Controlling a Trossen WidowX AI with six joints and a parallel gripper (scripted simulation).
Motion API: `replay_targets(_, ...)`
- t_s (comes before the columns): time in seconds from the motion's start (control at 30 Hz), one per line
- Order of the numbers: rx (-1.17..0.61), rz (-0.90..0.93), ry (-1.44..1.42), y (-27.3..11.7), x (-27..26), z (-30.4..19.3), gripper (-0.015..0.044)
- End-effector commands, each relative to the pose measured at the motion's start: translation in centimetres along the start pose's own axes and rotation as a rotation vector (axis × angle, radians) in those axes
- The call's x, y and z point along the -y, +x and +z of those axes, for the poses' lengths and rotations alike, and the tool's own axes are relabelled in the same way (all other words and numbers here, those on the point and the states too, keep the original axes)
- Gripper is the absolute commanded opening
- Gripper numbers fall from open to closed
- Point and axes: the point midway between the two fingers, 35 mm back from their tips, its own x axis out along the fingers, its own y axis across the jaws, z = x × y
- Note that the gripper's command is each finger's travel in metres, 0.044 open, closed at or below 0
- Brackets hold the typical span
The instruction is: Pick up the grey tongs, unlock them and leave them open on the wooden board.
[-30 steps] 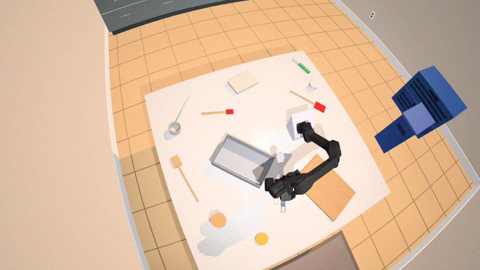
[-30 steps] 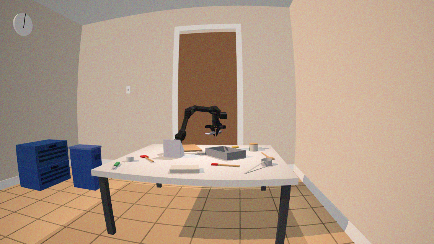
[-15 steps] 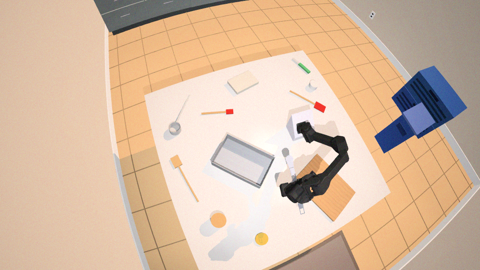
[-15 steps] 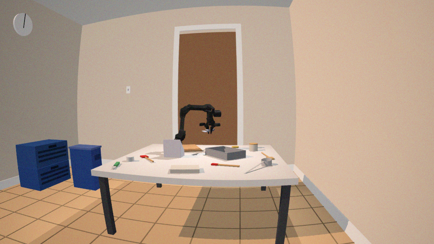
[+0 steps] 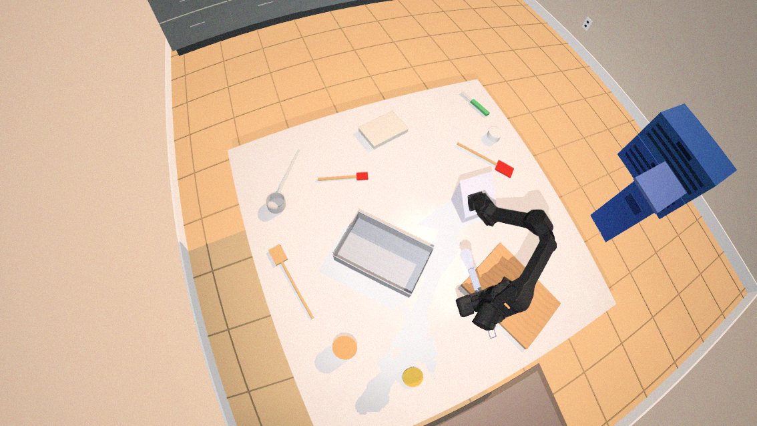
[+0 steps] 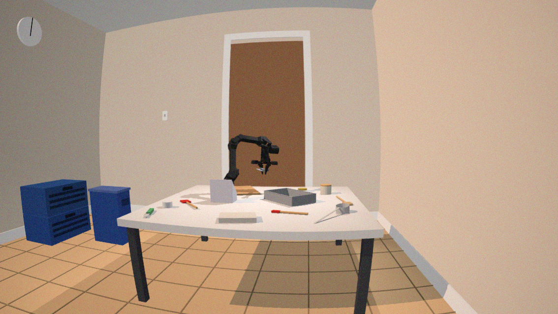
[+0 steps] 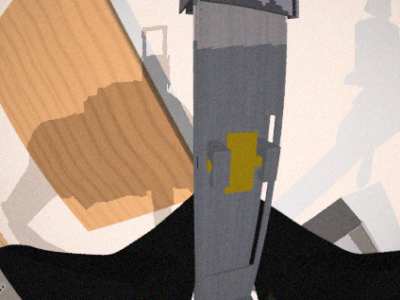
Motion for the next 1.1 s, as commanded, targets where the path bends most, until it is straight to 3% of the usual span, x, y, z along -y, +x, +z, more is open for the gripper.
replay_targets(0.0,-0.014,-0.008,-0.028,0.1,-1.2,0.4,-0.015)
replay_targets(1.07,-0.053,-0.039,-0.268,0.6,-11.2,2.5,-0.015)
